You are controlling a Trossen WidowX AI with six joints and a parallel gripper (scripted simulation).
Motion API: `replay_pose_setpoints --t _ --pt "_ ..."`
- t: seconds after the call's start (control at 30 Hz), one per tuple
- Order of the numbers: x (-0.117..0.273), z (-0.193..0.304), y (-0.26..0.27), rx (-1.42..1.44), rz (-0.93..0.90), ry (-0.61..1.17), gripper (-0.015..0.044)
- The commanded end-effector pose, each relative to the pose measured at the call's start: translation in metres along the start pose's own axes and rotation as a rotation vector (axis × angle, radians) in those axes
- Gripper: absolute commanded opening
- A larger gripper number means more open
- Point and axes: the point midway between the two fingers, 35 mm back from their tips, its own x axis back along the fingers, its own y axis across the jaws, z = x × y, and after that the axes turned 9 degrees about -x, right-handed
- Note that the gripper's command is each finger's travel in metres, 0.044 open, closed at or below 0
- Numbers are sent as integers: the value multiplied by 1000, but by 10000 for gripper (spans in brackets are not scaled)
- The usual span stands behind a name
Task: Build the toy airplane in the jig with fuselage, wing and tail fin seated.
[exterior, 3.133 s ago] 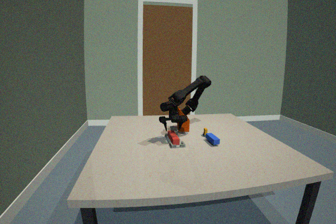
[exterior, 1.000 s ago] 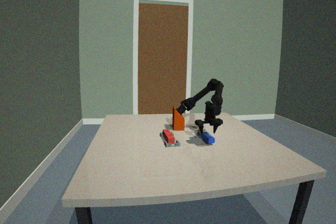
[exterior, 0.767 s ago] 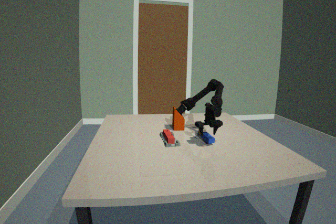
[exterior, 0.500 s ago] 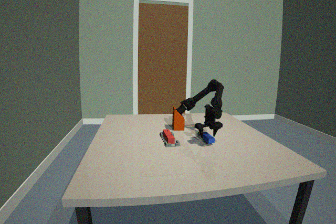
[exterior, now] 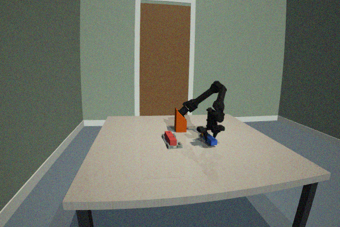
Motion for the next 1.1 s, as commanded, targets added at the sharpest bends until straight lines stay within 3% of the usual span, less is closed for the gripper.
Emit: replay_pose_setpoints --t 0.0,0.2,0.4,1.07 --pt "-1 0 -2 -8 4 1 190" --pt "-1 0 -2 -8 4 1 150" --pt "4 -1 -2 -5 8 4 0" --pt "59 -7 -4 -3 20 6 0"
